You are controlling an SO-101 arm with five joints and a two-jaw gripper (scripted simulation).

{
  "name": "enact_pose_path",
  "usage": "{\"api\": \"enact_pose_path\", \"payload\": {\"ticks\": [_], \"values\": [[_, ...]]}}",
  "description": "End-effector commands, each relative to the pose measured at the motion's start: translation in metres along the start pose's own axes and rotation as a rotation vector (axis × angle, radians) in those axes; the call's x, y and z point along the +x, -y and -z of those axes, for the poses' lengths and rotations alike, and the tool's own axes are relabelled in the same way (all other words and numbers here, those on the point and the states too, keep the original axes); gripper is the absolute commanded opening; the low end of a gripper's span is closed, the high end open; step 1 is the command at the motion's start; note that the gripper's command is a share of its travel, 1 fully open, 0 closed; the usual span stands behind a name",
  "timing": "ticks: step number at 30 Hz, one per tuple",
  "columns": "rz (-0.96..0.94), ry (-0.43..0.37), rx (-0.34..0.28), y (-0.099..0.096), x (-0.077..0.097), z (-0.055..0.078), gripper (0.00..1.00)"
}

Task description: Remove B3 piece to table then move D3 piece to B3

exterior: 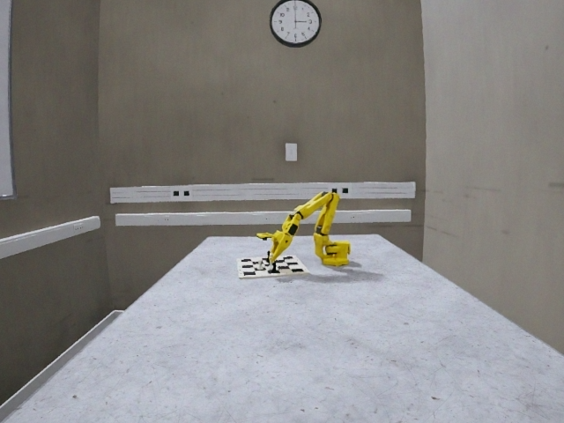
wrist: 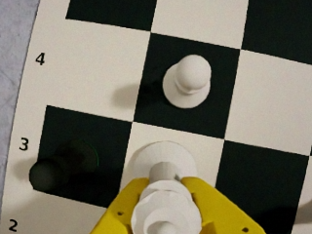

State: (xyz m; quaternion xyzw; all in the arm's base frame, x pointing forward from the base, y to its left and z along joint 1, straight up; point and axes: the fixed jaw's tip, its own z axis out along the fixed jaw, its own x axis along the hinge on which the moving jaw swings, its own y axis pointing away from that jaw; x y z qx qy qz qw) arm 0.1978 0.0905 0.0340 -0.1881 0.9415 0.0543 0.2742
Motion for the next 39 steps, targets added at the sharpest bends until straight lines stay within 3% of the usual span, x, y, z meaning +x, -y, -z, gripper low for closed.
{"api": "enact_pose_path", "payload": {"ticks": [1,27,39], "values": [[-0.005,-0.021,0.005,0.002,0.005,-0.002,0.00],[-0.005,-0.021,0.006,0.003,0.005,-0.001,0.00],[-0.005,-0.021,0.010,0.004,-0.002,0.010,0.00]]}}
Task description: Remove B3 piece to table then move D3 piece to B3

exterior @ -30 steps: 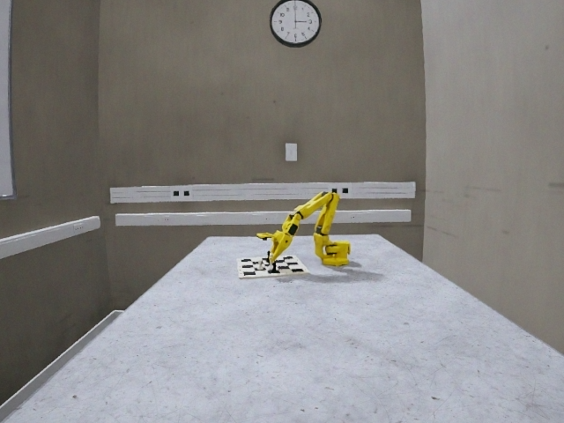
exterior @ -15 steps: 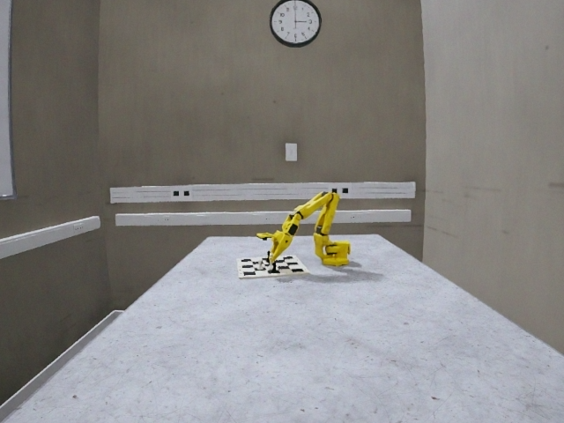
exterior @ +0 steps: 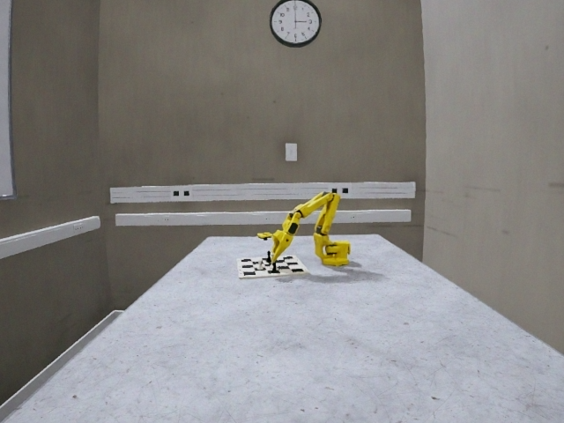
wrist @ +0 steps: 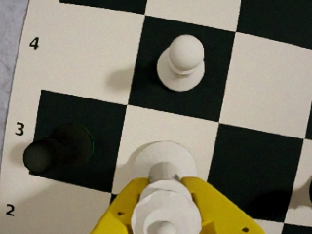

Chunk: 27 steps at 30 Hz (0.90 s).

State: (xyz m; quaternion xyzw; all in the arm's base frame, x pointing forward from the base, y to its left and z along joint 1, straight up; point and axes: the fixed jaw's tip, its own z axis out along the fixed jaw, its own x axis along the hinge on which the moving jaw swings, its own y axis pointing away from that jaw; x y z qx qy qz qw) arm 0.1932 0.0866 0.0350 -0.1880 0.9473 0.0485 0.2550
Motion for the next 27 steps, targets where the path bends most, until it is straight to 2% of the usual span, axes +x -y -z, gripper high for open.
{"api": "enact_pose_path", "payload": {"ticks": [1,3,18,27], "values": [[-0.004,0.021,0.006,0.003,-0.007,0.008,0.00],[-0.004,0.021,0.006,0.003,-0.007,0.008,0.00],[-0.004,0.021,0.006,0.003,-0.021,0.033,0.00],[-0.004,0.021,0.006,0.003,-0.024,0.039,0.00]]}}
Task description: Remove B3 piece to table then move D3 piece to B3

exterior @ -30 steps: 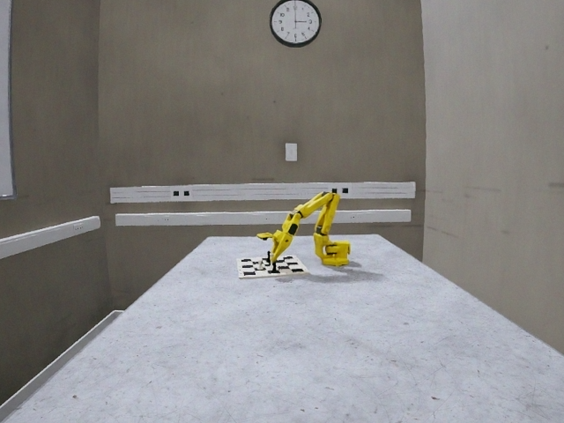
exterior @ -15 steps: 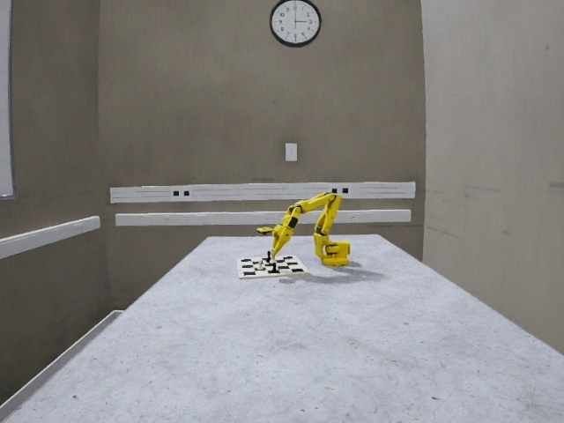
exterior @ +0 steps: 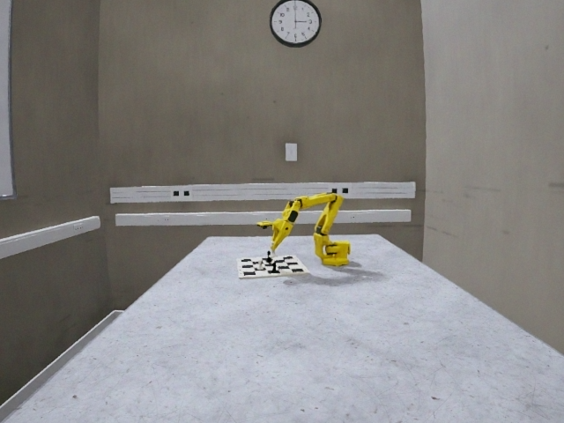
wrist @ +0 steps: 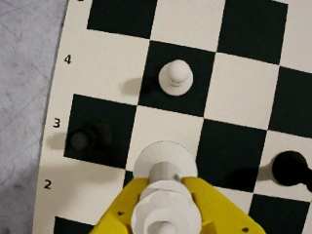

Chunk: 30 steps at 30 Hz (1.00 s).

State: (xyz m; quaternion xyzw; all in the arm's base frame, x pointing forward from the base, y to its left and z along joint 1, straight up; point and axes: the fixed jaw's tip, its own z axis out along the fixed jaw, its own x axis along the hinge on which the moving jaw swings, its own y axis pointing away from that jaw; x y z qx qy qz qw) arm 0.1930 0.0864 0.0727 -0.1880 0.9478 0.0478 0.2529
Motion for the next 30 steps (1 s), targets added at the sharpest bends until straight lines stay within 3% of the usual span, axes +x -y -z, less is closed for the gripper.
{"api": "enact_pose_path", "payload": {"ticks": [1,11,16,20,25,27,30], "values": [[-0.004,0.026,0.005,0.002,-0.006,0.006,0.00],[-0.005,0.026,0.006,0.003,-0.006,0.007,0.00],[-0.047,0.025,0.031,0.013,-0.002,0.009,0.00],[-0.145,0.024,0.089,0.035,0.007,0.014,0.00],[-0.344,0.021,0.207,0.077,0.023,0.023,0.00],[-0.344,0.021,0.207,0.077,0.023,0.023,0.00],[-0.479,0.020,0.286,0.105,0.034,0.029,0.00]]}}
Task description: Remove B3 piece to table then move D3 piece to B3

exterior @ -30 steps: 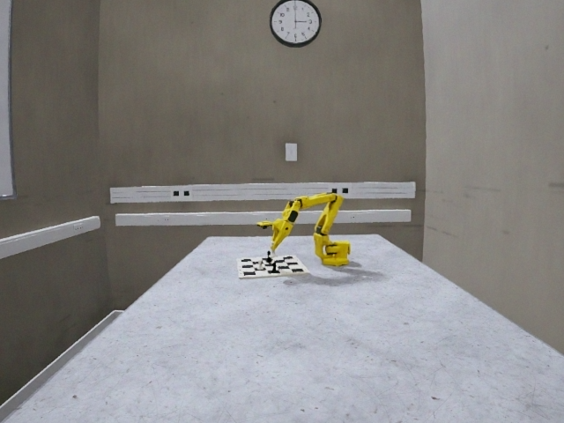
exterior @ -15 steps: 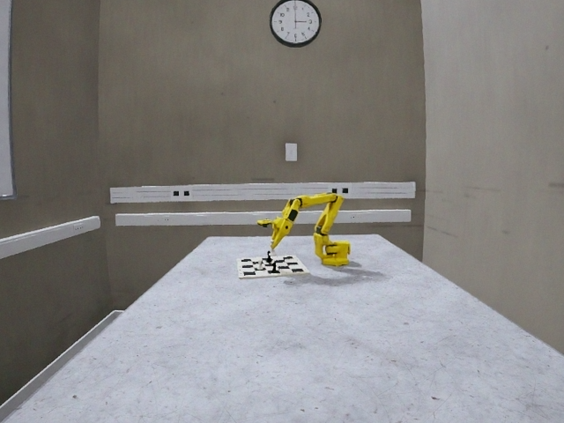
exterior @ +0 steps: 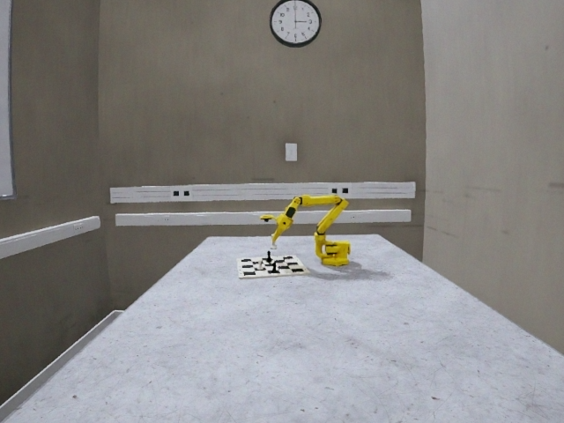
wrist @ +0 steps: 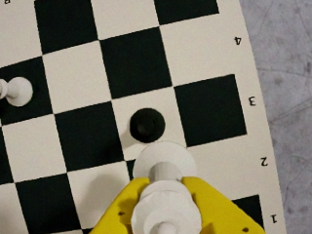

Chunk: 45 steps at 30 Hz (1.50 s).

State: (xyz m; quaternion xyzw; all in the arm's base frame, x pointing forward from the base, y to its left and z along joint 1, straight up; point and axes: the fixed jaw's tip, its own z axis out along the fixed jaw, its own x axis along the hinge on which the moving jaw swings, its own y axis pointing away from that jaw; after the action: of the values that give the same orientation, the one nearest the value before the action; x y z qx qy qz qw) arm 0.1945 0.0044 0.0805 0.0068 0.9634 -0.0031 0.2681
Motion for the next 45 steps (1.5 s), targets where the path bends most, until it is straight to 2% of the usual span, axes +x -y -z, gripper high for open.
{"api": "enact_pose_path", "payload": {"ticks": [1,7,12,22,29,45], "values": [[-0.170,0.001,0.109,0.041,0.001,0.001,0.00],[-0.357,0.001,0.222,0.088,0.001,0.002,0.00],[-0.413,0.001,0.256,0.103,0.001,0.002,0.00],[-0.416,0.002,0.258,0.104,0.001,0.002,0.00],[-0.399,0.002,0.247,0.101,-0.006,0.004,0.00],[-0.380,0.002,0.236,0.096,-0.005,0.003,0.00]]}}
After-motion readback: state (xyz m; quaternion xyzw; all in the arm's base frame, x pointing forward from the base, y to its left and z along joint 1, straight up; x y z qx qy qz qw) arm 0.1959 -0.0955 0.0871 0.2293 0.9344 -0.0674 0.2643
